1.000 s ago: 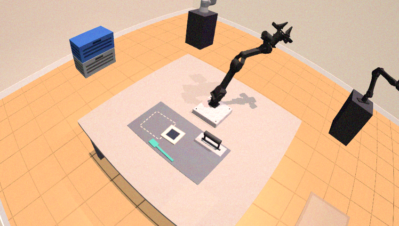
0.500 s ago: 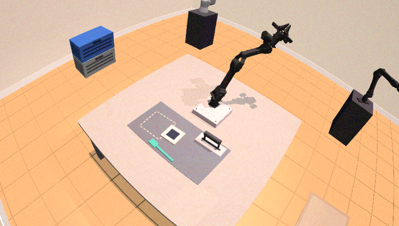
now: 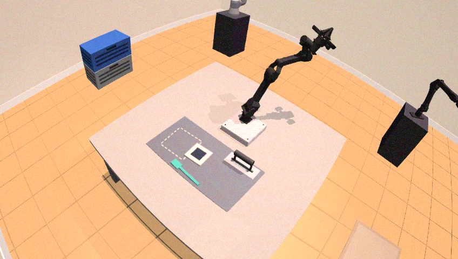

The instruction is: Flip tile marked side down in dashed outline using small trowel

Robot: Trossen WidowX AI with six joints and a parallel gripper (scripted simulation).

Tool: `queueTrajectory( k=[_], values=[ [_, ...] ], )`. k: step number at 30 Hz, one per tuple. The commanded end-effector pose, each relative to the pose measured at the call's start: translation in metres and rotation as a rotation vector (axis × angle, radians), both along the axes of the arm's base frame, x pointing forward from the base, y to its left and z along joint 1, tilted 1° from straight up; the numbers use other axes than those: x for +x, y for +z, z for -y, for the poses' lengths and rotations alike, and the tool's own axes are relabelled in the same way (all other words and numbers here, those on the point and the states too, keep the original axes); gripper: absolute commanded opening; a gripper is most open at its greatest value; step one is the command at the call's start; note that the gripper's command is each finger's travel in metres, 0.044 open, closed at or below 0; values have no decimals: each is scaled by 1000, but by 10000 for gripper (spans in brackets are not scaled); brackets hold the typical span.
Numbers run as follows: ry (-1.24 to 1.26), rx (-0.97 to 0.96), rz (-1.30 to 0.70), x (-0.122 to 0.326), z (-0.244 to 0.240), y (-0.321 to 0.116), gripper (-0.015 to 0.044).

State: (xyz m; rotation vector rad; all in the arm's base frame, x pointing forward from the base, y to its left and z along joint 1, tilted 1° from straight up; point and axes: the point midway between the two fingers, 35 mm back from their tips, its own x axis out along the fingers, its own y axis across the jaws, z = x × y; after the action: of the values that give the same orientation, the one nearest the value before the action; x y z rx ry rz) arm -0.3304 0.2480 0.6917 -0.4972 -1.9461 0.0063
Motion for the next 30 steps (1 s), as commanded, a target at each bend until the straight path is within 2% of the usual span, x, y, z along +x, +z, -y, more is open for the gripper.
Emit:
queueTrajectory(
  k=[1, 3, 24, 28, 30],
  values=[
    [0, 0, 0, 0, 0, 0, 53],
    [0, 0, 0, 0, 0, 0, 100],
    [0, 0, 0, 0, 0, 0, 100],
    [0, 0, 0, 0, 0, 0, 0],
    [0, 0, 0, 0, 0, 0, 0]
  ],
)
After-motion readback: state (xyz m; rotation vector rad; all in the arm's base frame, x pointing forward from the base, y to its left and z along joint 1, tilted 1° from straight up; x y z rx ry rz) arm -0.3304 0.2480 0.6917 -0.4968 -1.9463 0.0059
